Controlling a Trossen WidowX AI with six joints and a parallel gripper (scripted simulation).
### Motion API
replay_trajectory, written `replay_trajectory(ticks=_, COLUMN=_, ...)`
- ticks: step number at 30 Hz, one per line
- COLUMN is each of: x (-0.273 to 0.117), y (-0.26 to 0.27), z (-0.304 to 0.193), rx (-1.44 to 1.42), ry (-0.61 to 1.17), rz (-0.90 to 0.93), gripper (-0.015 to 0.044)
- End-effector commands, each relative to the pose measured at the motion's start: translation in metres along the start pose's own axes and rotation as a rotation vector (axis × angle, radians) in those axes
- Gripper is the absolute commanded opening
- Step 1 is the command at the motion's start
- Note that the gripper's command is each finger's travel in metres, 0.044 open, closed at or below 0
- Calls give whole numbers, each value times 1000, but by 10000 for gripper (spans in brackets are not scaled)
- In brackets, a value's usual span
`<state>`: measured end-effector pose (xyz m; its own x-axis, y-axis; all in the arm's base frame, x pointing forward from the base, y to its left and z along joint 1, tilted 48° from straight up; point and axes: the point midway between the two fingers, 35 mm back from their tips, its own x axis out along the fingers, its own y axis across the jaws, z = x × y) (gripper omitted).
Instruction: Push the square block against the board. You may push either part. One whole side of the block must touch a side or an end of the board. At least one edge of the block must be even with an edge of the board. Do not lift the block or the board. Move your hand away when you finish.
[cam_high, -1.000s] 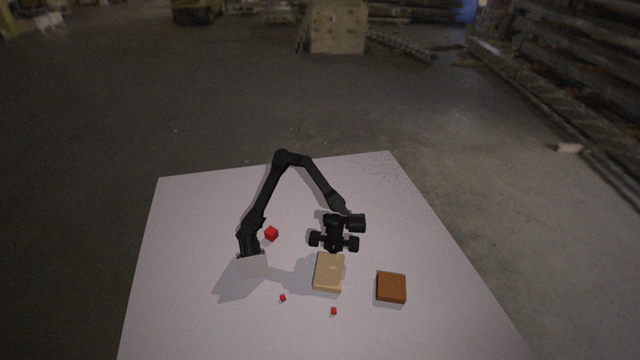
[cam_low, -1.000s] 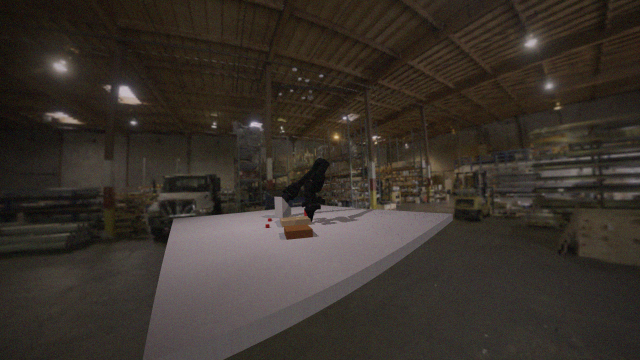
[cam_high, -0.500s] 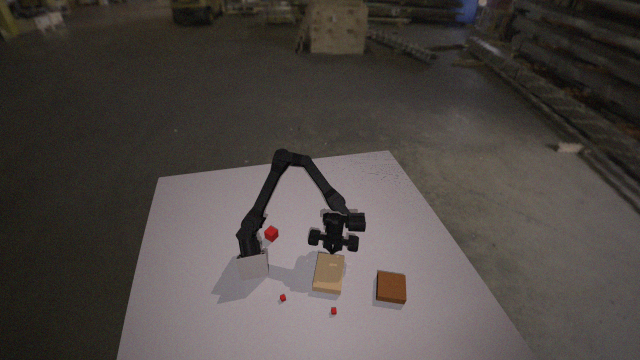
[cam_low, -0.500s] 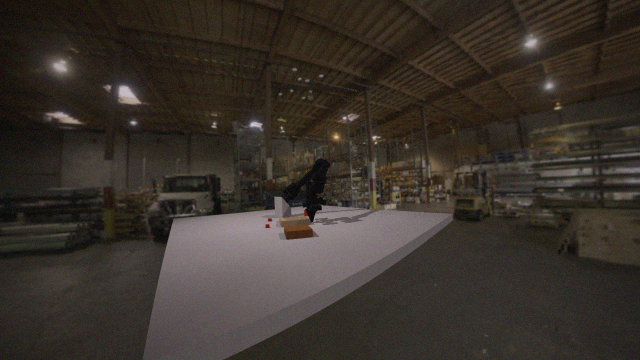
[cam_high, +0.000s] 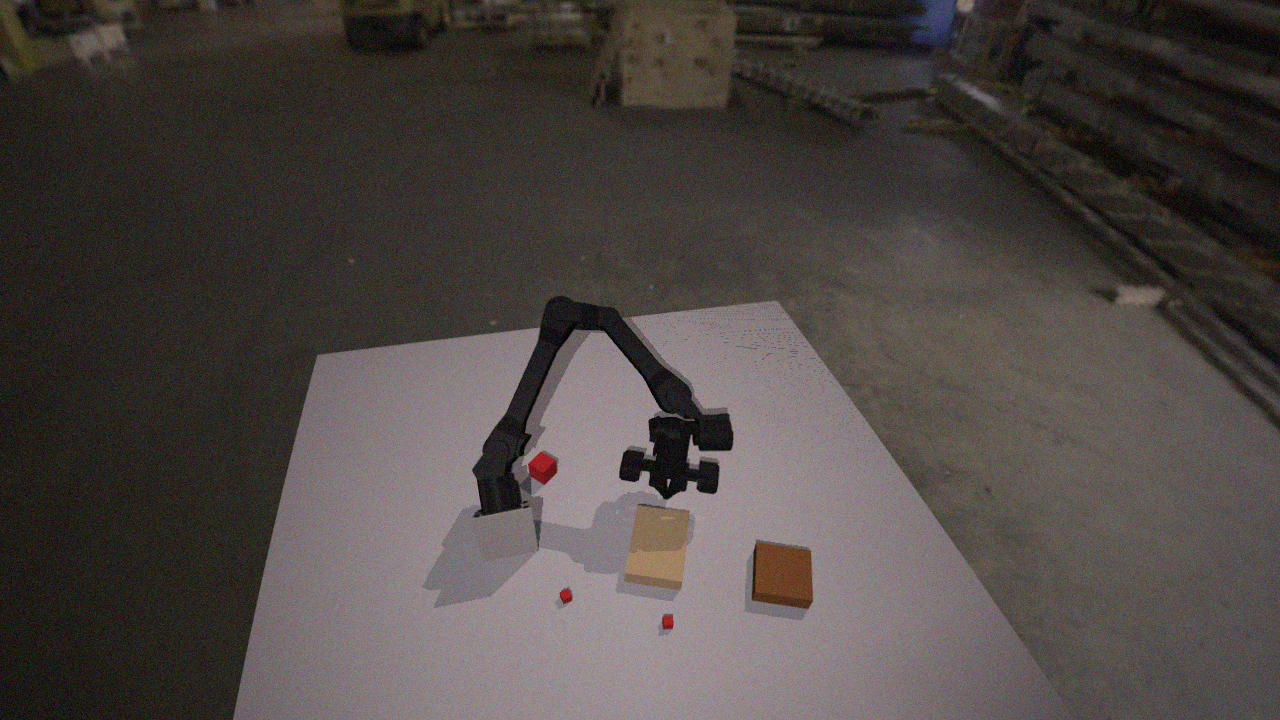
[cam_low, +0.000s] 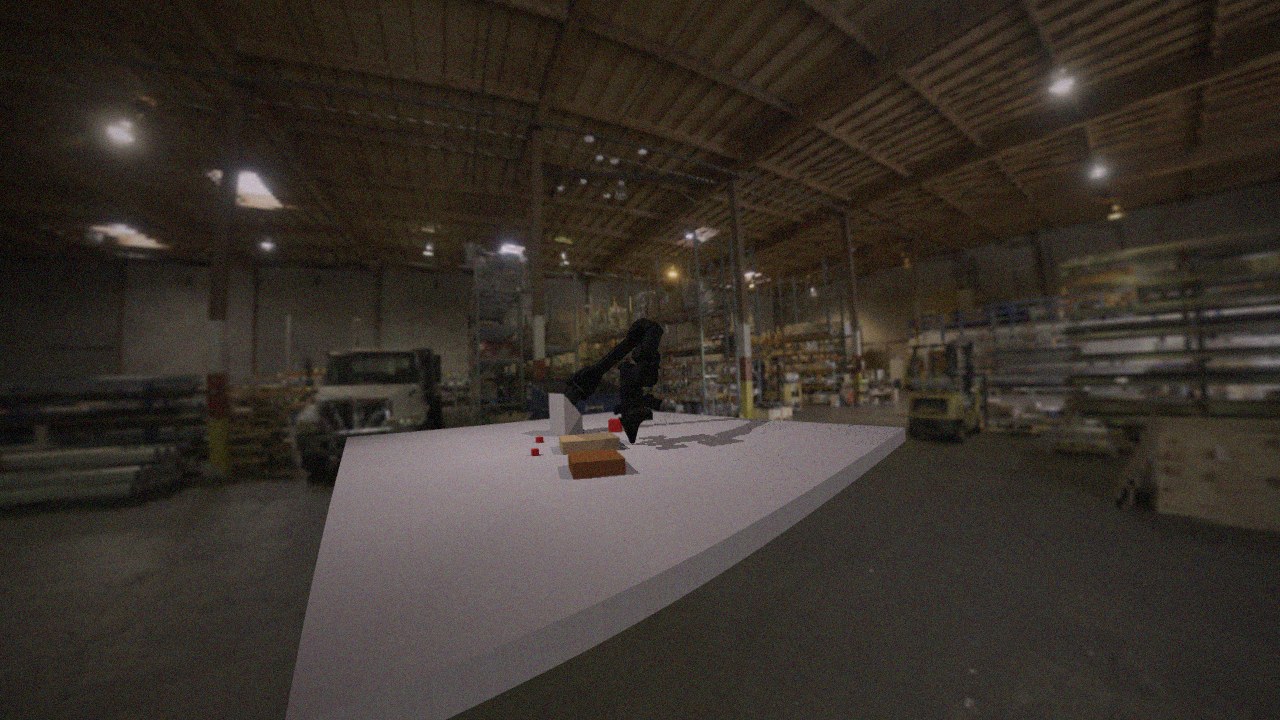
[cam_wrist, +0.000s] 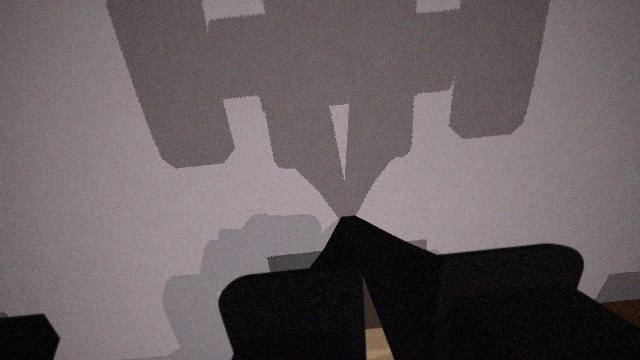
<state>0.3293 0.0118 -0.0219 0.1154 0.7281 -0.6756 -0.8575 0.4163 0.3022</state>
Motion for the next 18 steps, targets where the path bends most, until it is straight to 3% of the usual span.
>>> replay_trajectory(ticks=1, x=-2, y=-1, z=8, rx=0, ry=-5, rz=-4, gripper=0)
replay_trajectory(ticks=7, x=-3, y=0, z=10, rx=-1, ry=-1, rz=0, gripper=0)
replay_trajectory(ticks=11, x=-53, y=0, z=9, rx=0, ry=-4, rz=-4, gripper=0)
replay_trajectory(ticks=18, x=-57, y=2, z=3, rx=50, ry=-3, rz=-5, gripper=0)
